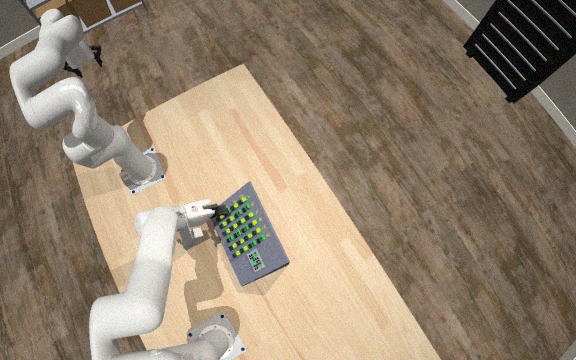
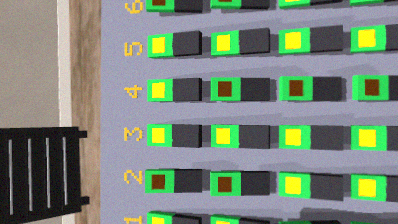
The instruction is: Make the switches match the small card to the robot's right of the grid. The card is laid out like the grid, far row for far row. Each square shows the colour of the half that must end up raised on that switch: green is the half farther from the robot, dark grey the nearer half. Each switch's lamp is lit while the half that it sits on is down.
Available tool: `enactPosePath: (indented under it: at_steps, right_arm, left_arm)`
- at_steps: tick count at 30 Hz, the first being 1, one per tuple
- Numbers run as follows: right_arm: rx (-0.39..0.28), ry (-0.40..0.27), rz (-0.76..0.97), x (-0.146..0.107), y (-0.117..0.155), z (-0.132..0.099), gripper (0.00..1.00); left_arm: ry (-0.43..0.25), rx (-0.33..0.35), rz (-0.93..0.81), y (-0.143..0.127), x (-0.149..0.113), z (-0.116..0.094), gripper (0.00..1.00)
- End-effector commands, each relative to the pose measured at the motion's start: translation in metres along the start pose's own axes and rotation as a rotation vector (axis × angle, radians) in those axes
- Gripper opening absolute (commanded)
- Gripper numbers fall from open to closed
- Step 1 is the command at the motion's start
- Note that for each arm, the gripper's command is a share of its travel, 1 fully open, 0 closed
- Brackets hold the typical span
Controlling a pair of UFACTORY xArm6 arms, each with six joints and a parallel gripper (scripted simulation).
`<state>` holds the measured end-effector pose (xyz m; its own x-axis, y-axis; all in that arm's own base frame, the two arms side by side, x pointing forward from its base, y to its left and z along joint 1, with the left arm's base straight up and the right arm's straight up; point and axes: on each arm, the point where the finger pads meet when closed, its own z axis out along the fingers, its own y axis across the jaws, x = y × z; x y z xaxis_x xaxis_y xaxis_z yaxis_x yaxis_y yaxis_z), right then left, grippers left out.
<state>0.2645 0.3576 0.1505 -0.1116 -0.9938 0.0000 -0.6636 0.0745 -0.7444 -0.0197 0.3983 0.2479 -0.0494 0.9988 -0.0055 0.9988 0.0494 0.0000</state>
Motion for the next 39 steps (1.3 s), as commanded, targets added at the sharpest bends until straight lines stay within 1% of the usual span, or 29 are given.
enactPosePath:
  at_steps: [1, 16, 26, 39]
  right_arm:
    - [0.001, -0.003, 0.003, -0.001, -0.001, -0.001, 0.00]
    - [0.001, -0.003, 0.003, -0.001, -0.001, 0.001, 0.00]
    - [0.001, -0.003, 0.003, -0.001, -0.001, 0.021, 0.00]
    - [0.001, -0.002, 0.003, -0.001, -0.001, 0.023, 0.00]
  left_arm:
    - [0.006, 0.000, 0.000, 0.000, 0.001, -0.002, 1.00]
    - [0.006, 0.000, 0.000, 0.000, 0.001, -0.002, 1.00]
    - [0.006, 0.000, 0.000, 0.000, 0.001, -0.002, 1.00]
    - [0.006, 0.000, 0.000, 0.000, 0.001, -0.002, 1.00]
